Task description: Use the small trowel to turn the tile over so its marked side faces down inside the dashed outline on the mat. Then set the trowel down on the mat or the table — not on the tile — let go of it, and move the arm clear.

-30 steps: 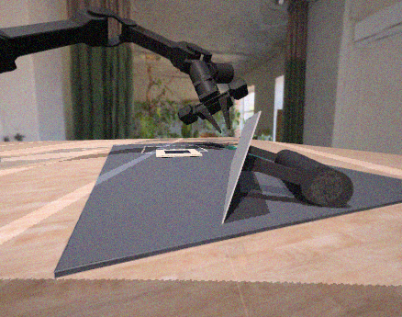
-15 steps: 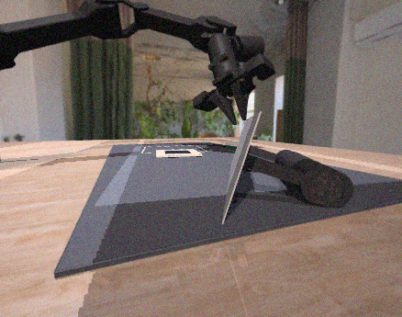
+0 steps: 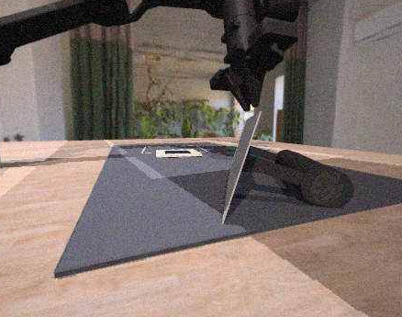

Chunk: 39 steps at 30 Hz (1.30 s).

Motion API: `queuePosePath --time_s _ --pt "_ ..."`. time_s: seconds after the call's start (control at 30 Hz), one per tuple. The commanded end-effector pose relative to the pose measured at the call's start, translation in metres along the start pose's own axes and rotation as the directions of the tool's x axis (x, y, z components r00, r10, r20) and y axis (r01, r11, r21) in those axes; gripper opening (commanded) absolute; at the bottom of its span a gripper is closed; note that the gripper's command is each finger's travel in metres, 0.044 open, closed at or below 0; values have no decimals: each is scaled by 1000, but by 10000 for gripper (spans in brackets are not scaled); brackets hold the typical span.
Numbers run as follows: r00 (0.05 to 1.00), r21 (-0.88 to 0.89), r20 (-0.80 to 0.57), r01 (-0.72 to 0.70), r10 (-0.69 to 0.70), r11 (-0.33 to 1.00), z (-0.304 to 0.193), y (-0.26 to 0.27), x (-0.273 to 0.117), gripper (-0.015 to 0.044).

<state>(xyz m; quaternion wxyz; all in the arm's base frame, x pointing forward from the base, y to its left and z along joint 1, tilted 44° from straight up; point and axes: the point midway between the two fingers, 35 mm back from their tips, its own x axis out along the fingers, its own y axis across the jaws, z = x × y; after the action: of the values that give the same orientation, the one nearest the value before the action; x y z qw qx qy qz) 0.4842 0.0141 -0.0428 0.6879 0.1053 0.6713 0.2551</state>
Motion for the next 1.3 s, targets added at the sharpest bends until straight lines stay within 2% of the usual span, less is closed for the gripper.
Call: queuePosePath --time_s 0.0,0.43,0.9,1.27 --pt "998 151 -1 -59 60 987 -10 -25 1 100" --pt "980 485 44 -193 196 853 -36 -78 -5 100" --pt "981 478 44 -185 187 859 -37 -79 -6 100" --pt "977 515 19 -193 214 835 -38 -73 8 100"
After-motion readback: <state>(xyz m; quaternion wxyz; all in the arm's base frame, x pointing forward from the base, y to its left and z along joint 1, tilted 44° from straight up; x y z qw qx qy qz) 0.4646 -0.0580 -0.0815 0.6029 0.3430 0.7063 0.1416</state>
